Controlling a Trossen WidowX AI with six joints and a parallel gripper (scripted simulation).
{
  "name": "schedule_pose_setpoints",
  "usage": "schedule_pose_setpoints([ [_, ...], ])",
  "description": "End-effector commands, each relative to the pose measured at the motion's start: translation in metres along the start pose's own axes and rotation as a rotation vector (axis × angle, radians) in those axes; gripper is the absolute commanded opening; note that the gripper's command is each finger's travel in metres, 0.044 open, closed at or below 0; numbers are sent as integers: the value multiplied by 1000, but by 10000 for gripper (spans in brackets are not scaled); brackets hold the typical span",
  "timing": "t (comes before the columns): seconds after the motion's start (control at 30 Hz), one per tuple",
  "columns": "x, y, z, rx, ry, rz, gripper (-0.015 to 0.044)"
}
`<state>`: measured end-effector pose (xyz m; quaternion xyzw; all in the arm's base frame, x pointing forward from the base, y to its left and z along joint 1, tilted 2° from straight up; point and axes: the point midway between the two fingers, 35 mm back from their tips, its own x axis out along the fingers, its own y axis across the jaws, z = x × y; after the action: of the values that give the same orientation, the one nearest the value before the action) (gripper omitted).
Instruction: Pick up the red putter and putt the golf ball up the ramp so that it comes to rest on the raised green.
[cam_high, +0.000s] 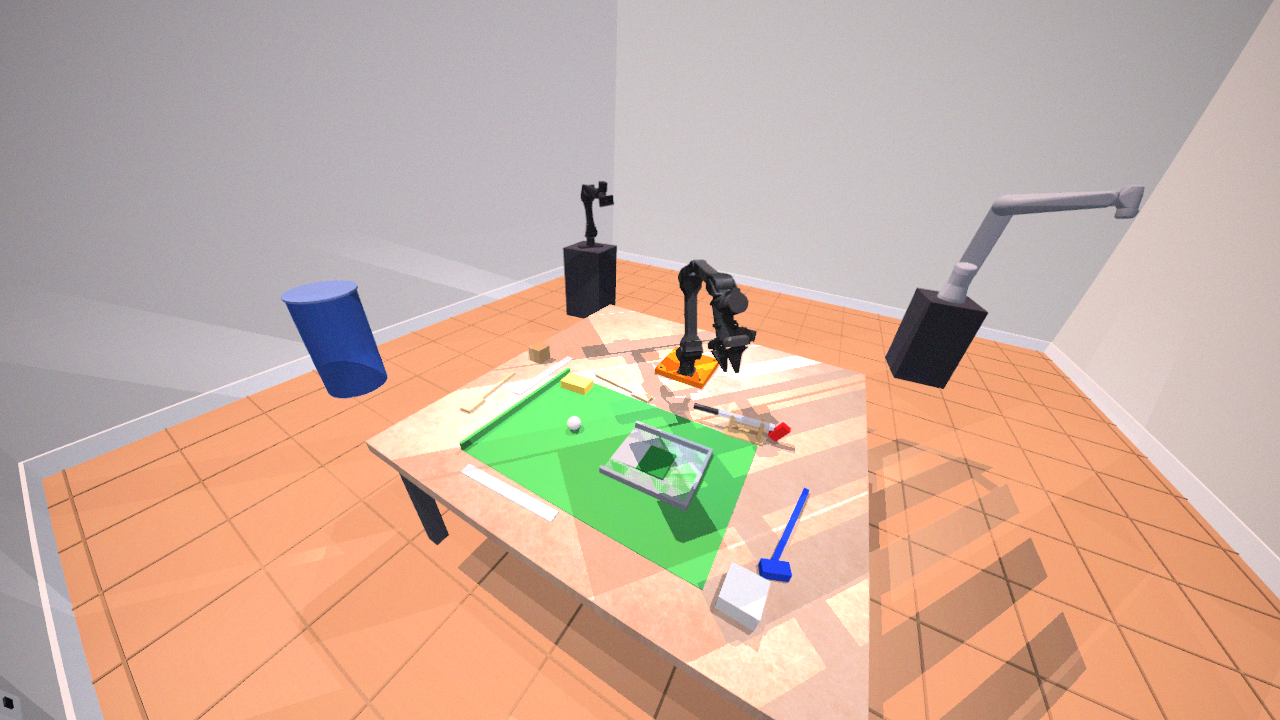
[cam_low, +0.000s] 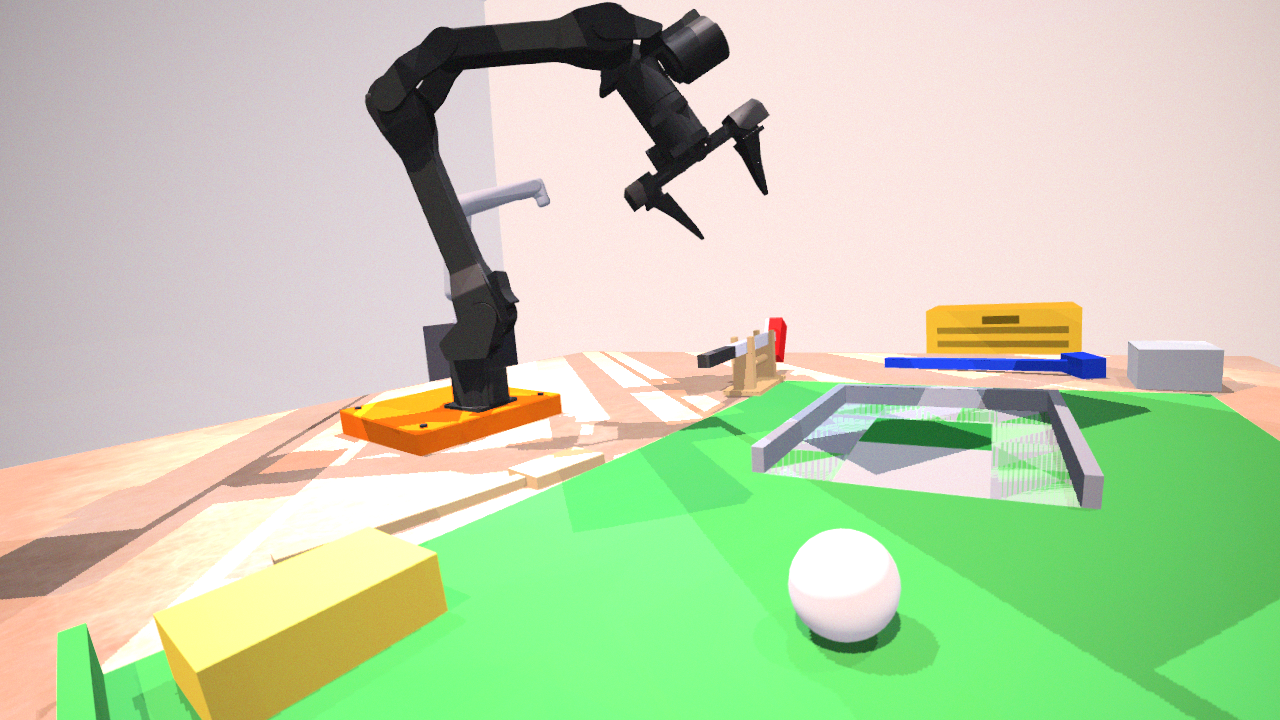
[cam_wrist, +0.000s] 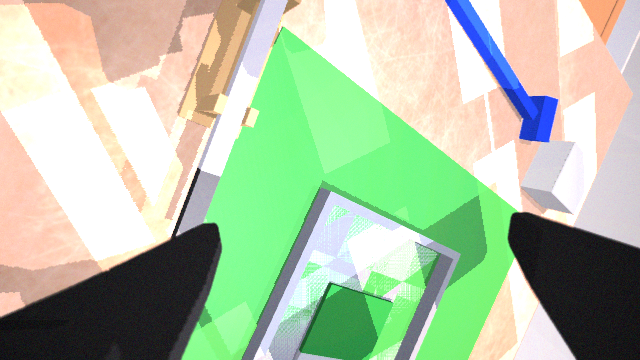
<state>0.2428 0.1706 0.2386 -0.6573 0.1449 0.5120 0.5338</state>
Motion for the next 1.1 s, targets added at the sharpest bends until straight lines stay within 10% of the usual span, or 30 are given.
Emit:
schedule_pose_setpoints([
  [0.0, 46, 38, -30, 257, 10, 209, 440],
  [1.07, 123, 104, -63, 558, 20, 423, 440],
])
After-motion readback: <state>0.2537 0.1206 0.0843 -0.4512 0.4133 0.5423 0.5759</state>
